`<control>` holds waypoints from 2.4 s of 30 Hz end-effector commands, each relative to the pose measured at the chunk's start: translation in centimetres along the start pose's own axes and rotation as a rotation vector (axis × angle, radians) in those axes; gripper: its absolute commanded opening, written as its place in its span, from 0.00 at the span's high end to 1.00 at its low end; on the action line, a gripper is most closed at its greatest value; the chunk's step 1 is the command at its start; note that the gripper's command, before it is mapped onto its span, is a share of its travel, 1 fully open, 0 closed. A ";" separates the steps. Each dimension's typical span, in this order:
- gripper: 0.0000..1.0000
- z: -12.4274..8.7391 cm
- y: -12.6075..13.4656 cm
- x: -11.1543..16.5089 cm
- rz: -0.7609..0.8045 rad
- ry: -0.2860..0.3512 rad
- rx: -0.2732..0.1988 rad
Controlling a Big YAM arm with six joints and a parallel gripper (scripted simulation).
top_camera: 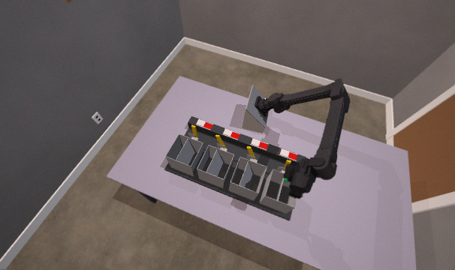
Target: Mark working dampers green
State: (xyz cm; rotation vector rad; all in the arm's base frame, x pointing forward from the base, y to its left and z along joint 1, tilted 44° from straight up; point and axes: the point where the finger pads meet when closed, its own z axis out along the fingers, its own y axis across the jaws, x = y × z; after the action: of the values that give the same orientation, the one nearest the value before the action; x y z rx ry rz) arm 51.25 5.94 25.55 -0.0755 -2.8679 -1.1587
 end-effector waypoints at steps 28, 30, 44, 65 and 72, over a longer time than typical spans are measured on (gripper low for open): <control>0.64 -0.3 0.0 -0.1 0.022 -0.005 0.001; 0.64 -0.3 0.0 -0.1 0.022 -0.005 0.001; 0.64 -0.2 -0.1 0.1 0.024 -0.004 0.000; 0.64 1.7 -1.0 11.2 -0.038 -0.021 -0.131; 0.64 2.0 -1.2 12.5 -0.027 -0.010 -0.129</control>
State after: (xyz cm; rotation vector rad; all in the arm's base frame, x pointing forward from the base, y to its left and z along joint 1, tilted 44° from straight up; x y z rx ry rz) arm 38.53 6.31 23.12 -0.1152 -2.7781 -1.3473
